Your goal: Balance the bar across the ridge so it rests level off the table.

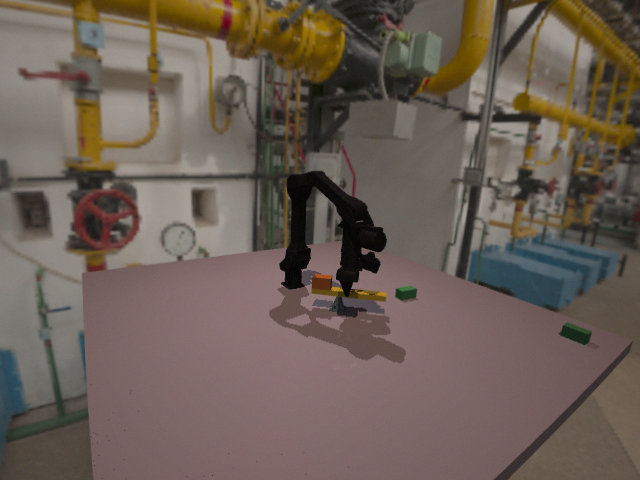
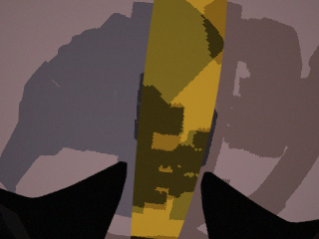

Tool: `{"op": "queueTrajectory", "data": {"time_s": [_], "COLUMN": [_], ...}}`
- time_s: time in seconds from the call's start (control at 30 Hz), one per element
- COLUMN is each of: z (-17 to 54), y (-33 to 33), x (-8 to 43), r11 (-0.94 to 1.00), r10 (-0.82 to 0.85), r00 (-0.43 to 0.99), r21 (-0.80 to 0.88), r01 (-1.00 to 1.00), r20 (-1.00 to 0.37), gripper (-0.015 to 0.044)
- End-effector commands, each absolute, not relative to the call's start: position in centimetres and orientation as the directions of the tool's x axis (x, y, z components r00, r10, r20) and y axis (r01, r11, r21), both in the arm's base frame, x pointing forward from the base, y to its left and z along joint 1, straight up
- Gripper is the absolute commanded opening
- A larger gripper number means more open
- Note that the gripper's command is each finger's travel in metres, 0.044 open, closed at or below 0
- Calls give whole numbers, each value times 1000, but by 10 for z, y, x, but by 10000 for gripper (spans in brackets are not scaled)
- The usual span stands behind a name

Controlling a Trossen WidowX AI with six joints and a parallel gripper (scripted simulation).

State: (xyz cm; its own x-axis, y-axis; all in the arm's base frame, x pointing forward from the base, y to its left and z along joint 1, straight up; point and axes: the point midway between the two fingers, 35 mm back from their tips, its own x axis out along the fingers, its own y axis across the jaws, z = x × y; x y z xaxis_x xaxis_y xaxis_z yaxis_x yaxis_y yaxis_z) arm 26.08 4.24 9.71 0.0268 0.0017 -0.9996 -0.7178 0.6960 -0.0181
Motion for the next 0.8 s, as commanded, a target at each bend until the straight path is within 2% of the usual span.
{"op": "queueTrajectory", "data": {"time_s": [0.0,0.2,0.33,0.6,0.77], "z": [97,97,105,195,197], "y": [42,42,43,42,42], "x": [261,261,262,258,258], "r11": [696,696,696,696,696], "r10": [1,1,2,2,2], "r00": [27,27,27,27,27], "r21": [-18,-18,-19,-18,-18], "r01": [-718,-718,-718,-718,-718], "r20": [-1000,-1000,-1000,-1000,-1000], "gripper": [290,440,440,440,440]}}
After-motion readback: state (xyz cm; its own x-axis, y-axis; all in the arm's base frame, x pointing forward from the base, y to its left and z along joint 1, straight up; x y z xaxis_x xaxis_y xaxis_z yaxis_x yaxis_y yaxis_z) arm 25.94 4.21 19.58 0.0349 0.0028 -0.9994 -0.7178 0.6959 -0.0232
